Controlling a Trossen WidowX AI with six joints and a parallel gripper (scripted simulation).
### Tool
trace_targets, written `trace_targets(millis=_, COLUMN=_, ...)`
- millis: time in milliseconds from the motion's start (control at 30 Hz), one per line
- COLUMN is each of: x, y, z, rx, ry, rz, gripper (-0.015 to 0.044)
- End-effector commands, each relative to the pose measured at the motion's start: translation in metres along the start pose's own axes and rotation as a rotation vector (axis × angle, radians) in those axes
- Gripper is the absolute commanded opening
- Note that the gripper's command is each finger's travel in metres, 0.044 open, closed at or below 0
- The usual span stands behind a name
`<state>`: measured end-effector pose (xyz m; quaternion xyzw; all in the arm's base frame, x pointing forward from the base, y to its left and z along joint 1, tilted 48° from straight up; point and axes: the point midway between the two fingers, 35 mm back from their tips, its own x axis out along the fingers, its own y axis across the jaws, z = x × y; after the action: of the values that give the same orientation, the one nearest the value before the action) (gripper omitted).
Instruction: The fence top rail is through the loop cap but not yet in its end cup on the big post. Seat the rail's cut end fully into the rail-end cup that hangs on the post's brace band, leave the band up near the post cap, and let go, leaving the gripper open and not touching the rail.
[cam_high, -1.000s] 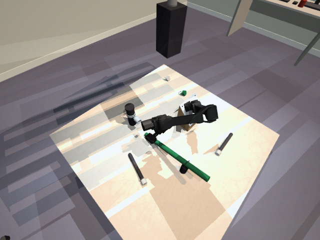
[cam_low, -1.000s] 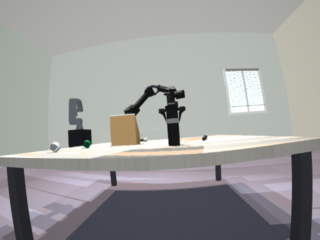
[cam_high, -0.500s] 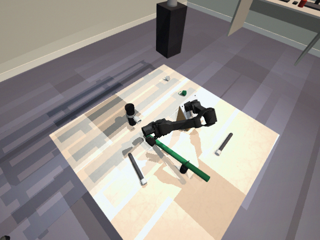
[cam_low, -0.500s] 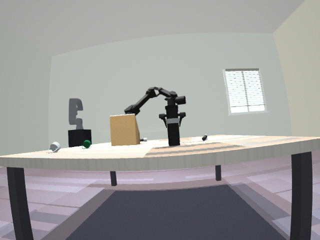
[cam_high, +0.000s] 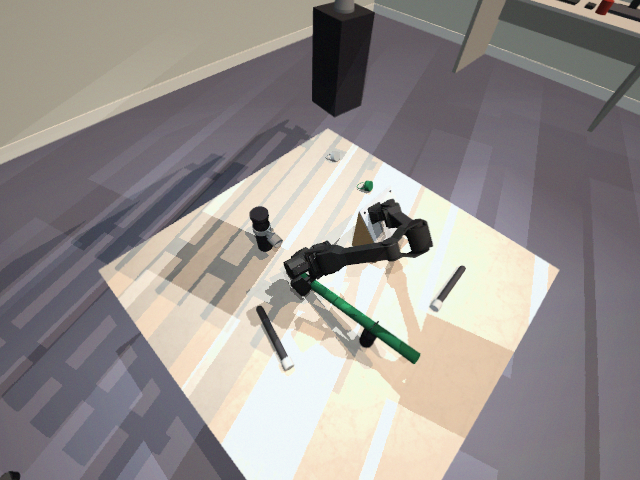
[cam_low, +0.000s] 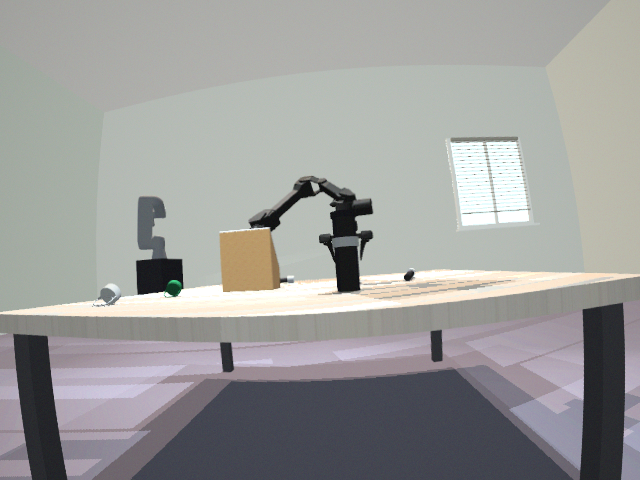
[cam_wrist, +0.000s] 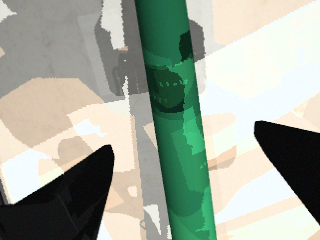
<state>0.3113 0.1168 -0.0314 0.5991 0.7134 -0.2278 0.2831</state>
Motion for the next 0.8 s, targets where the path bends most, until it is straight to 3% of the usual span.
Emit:
trace_targets(millis=0, x=0.007, y=-0.001, z=0.001, rx=0.01, ry=0.004, rz=-0.003, gripper=0.044)
trace_targets(millis=767, x=0.045, y=-0.002, z=0.001, rx=0.011, ry=0.007, rz=-0.003, gripper=0.044)
